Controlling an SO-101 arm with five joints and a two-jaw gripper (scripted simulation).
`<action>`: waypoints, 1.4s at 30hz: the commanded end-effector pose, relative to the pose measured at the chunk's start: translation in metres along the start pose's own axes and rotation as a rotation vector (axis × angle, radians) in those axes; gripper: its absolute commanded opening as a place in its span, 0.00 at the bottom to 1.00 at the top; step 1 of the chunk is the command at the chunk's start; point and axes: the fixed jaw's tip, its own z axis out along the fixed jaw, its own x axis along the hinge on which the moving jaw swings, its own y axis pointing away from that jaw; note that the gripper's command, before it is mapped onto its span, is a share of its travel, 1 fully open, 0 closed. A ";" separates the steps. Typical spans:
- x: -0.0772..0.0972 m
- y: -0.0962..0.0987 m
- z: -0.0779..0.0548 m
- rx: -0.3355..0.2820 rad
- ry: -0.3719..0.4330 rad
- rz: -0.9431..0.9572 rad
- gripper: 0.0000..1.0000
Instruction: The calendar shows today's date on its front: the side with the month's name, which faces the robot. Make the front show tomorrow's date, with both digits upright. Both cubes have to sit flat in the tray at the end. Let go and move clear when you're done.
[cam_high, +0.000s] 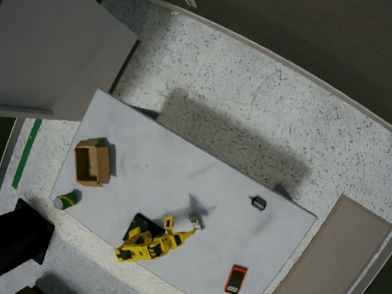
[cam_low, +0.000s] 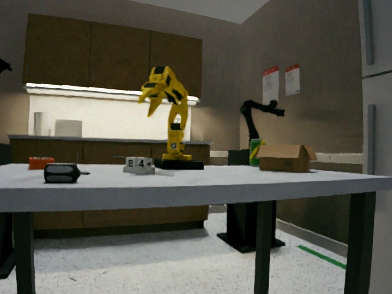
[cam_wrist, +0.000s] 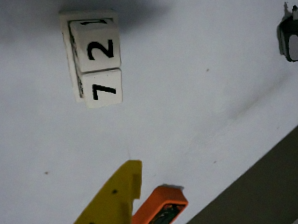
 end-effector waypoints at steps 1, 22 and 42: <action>-0.002 0.005 0.010 -0.065 -0.006 0.003 0.35; -0.003 0.056 0.073 -0.482 -0.016 0.002 0.35; -0.006 0.053 0.078 -0.482 -0.015 0.006 0.35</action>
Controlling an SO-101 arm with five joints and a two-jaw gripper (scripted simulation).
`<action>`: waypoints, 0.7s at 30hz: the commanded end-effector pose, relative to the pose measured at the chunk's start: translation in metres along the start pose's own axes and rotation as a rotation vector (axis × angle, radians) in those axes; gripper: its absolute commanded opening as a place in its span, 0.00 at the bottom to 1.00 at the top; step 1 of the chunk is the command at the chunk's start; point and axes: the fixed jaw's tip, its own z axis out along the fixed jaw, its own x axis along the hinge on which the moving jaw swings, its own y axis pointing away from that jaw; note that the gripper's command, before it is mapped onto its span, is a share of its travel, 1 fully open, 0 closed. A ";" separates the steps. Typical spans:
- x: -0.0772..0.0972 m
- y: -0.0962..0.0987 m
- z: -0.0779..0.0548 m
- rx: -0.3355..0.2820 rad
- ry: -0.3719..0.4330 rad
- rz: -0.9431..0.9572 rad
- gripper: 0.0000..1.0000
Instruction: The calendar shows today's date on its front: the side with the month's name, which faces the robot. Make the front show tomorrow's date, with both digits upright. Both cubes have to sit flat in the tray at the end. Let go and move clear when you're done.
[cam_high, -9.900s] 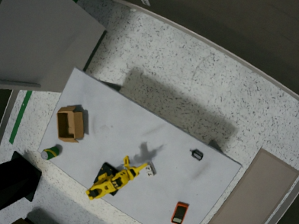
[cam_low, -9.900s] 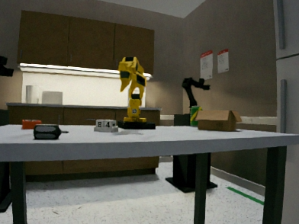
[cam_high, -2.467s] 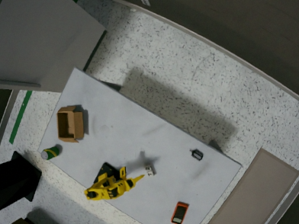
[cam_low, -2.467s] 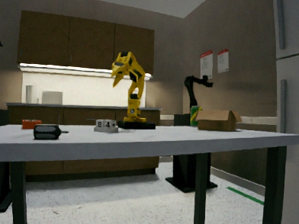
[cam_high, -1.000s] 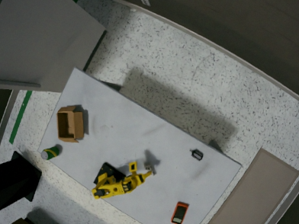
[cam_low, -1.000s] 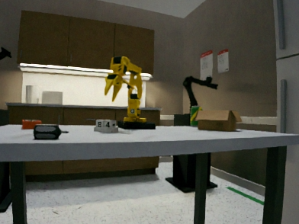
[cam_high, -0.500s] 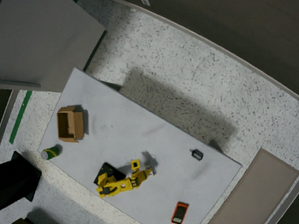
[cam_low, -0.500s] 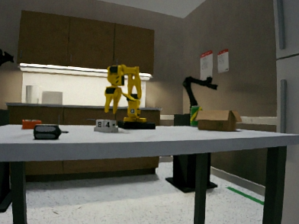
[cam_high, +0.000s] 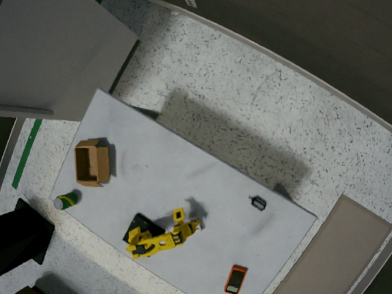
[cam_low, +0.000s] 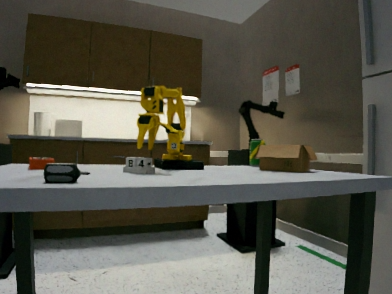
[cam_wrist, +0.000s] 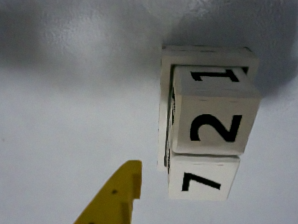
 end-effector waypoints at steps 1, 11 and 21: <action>-0.002 0.000 0.003 -0.013 -0.001 0.002 0.35; -0.002 0.000 0.006 -0.013 -0.001 0.002 0.35; -0.002 -0.001 0.015 -0.013 -0.001 0.002 0.35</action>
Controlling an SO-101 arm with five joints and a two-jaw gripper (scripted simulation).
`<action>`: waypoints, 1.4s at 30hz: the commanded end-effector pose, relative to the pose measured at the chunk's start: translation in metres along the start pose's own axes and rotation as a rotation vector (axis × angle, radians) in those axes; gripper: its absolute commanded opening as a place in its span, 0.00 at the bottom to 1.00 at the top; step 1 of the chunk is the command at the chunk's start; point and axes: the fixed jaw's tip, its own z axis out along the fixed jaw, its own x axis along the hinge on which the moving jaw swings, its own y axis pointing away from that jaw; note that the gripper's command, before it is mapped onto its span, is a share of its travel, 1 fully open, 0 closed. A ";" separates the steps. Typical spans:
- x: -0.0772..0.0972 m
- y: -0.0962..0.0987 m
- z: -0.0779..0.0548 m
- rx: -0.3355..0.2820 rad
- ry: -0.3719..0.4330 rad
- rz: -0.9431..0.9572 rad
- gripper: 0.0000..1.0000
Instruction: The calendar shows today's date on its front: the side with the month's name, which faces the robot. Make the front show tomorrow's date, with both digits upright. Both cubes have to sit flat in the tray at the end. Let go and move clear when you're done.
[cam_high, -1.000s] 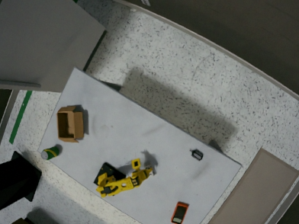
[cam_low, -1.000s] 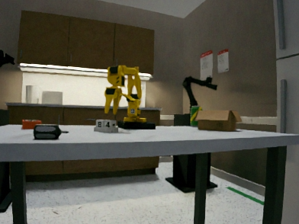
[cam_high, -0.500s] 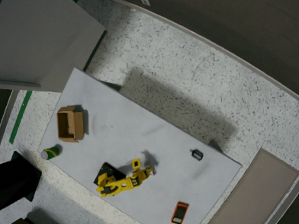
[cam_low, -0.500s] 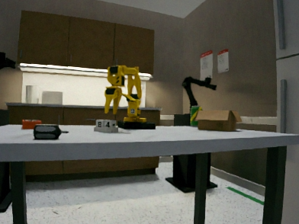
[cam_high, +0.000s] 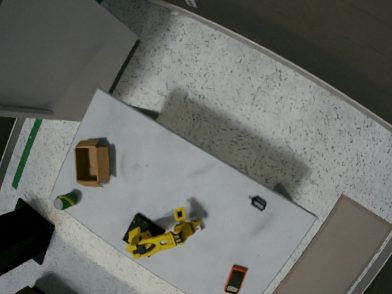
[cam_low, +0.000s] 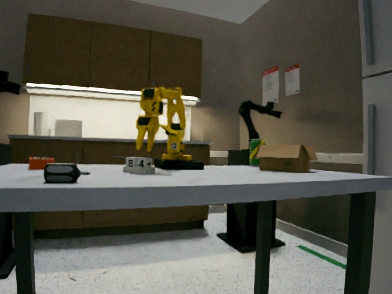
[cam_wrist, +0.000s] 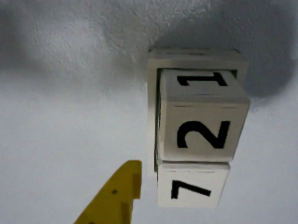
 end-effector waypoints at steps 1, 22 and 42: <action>-0.002 0.005 0.012 -0.036 -0.002 0.002 0.35; -0.002 0.006 0.036 -0.036 -0.002 0.002 0.35; -0.002 0.005 0.037 -0.036 -0.002 0.002 0.34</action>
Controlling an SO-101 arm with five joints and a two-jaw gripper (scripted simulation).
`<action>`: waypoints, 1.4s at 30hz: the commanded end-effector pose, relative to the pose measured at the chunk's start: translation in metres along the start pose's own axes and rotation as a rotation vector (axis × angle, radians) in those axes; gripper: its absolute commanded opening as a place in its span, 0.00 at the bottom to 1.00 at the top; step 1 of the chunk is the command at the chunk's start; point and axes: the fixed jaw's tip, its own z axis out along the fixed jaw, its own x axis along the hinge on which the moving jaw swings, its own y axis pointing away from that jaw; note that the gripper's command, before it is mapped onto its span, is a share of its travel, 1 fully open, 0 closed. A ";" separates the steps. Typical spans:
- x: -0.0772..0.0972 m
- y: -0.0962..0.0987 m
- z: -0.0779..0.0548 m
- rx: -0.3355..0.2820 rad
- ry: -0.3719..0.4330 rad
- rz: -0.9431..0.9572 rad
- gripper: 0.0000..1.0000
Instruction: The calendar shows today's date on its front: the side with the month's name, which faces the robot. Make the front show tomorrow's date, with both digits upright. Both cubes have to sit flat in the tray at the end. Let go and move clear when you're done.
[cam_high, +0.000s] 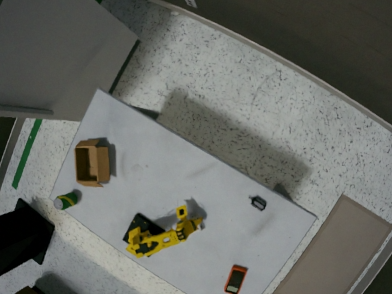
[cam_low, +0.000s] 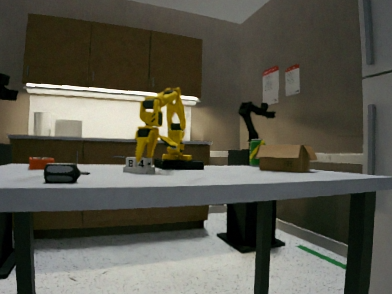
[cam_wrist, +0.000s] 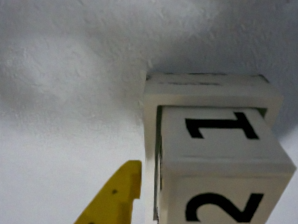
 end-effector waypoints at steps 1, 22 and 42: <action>-0.002 0.005 0.006 -0.035 -0.002 0.002 0.33; -0.002 -0.002 0.007 -0.035 -0.002 0.002 0.24; -0.002 -0.004 0.007 -0.035 -0.002 0.002 0.21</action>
